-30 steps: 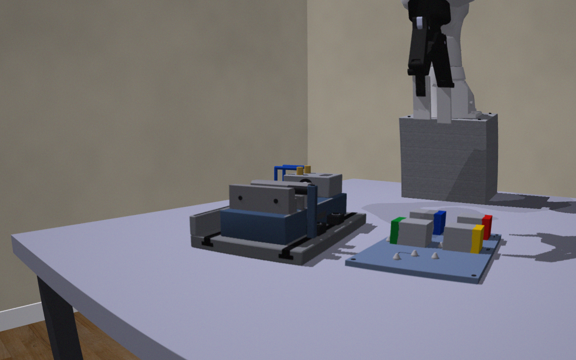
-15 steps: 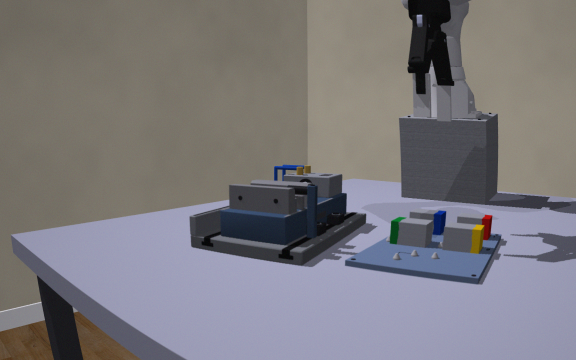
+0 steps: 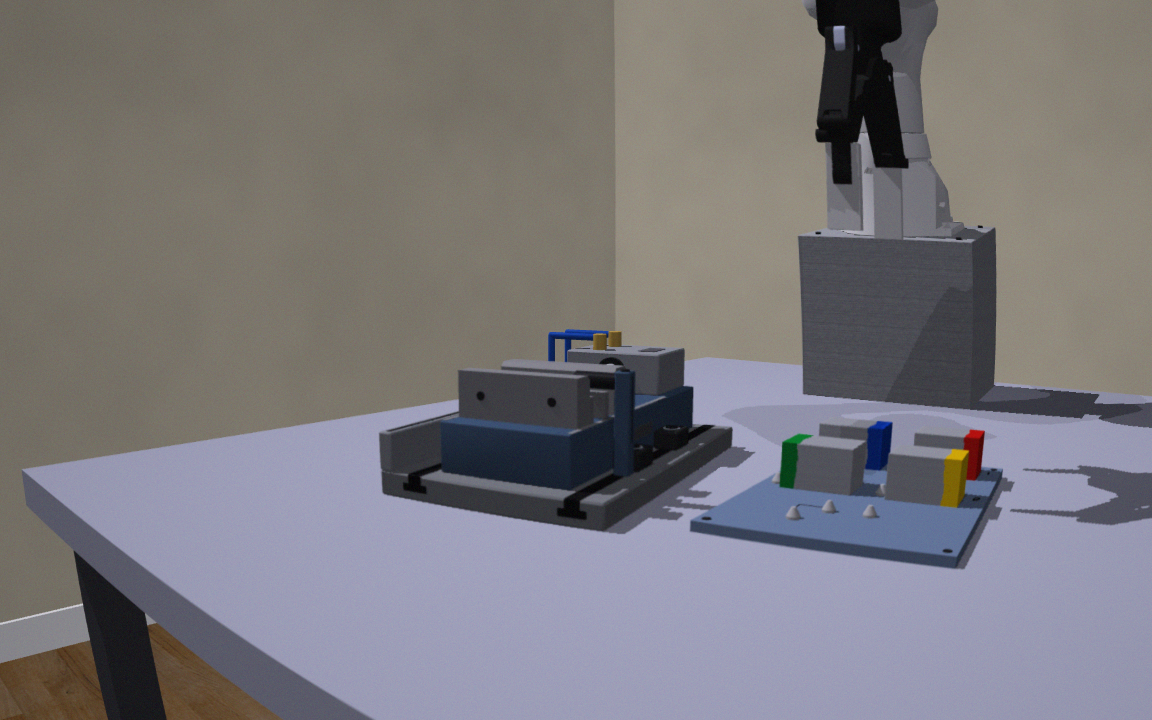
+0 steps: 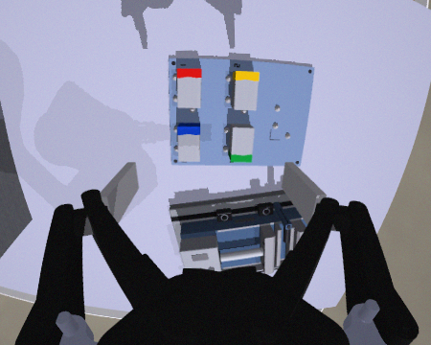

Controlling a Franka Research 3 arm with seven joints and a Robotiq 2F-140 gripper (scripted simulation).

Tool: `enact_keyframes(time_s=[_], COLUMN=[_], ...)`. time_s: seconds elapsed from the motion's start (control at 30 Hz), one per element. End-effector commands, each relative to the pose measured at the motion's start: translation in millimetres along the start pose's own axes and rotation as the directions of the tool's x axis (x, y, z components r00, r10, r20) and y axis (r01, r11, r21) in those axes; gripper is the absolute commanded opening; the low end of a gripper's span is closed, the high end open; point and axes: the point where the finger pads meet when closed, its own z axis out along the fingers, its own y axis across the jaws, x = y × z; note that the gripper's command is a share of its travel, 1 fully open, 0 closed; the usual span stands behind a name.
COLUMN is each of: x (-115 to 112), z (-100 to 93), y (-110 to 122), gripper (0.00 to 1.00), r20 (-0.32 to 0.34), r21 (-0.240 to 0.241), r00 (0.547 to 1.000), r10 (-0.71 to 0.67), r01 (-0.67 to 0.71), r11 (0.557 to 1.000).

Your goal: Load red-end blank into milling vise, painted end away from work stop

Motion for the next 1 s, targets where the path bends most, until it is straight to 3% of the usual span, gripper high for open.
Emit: enact_keyframes(time_s=[0.0,0.43,0.6,0.97], x=[-0.3,-0.4,-51.5,-51.5], z=[-3.1,-3.9,-6.3,-6.3], y=[-1.2,-1.5,6.5,6.5], gripper=[1.0,1.0,1.0,1.0], r20=[-0.001,-0.001,-0.001,-0.001], r21=[0.001,0.002,0.002,0.002], r00=[1.0,1.0,1.0,1.0], r10=[0.0,0.0,0.0,0.0], r01=[0.0,0.0,0.0,0.0], r11=[1.0,1.0,1.0,1.0])
